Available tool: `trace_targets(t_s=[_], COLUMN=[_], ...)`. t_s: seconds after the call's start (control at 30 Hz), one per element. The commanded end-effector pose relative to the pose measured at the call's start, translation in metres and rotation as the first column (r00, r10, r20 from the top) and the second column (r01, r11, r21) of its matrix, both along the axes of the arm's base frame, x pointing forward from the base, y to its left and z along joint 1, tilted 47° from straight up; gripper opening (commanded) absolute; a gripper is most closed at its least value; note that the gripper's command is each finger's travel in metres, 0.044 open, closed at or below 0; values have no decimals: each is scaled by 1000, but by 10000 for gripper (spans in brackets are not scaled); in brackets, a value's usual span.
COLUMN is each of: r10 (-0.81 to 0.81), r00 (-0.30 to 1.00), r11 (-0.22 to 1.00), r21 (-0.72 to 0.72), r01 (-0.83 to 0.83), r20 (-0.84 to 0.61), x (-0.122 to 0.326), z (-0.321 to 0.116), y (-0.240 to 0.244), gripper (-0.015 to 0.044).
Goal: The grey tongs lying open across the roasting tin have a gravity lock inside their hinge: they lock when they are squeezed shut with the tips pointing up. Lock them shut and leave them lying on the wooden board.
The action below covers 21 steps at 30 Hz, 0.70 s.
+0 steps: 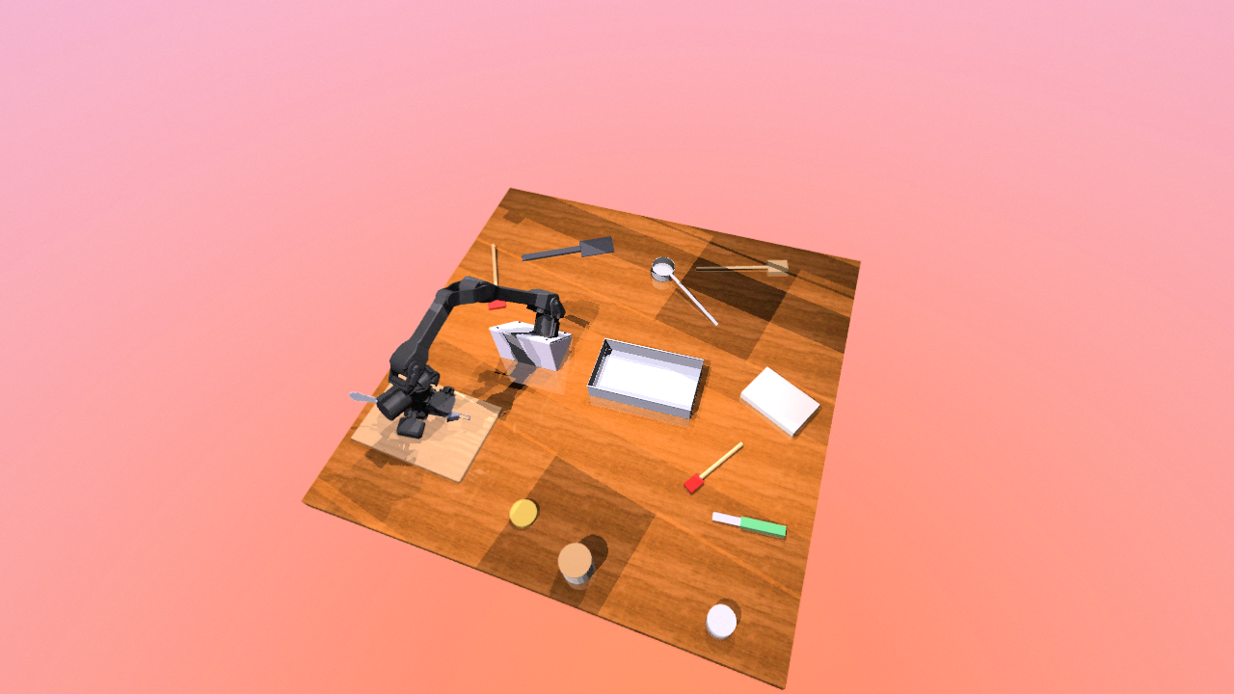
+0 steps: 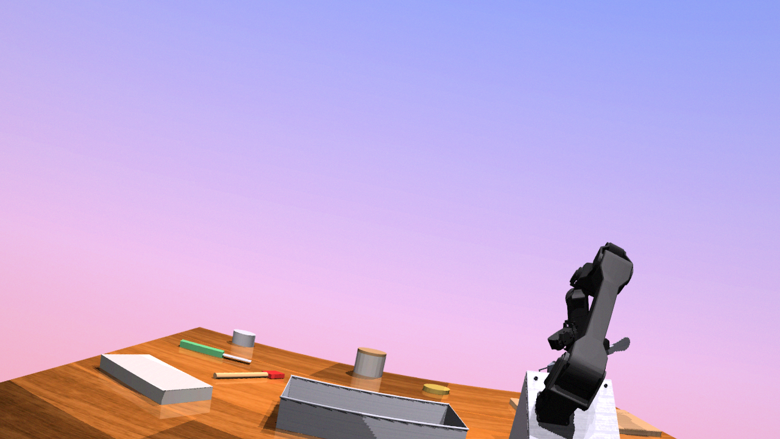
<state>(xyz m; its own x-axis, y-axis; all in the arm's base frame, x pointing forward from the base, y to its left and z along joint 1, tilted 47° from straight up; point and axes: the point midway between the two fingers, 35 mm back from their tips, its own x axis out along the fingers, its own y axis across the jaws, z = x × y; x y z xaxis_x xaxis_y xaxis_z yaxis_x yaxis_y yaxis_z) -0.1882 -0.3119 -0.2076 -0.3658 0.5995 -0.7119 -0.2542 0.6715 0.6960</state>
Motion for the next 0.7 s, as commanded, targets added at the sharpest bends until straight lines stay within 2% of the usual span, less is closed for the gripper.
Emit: trace_targets(t_s=[0.0,0.47,0.67], r10=[-49,-256,-266], r00=[998,953,949], r11=[999,966,963], r21=[3,83,87], r01=[49,245,254], r20=[32,165,170], x=[-1,-1,-1], z=[3,20,21], y=[-2,7,8], gripper=[-150,-150,-150])
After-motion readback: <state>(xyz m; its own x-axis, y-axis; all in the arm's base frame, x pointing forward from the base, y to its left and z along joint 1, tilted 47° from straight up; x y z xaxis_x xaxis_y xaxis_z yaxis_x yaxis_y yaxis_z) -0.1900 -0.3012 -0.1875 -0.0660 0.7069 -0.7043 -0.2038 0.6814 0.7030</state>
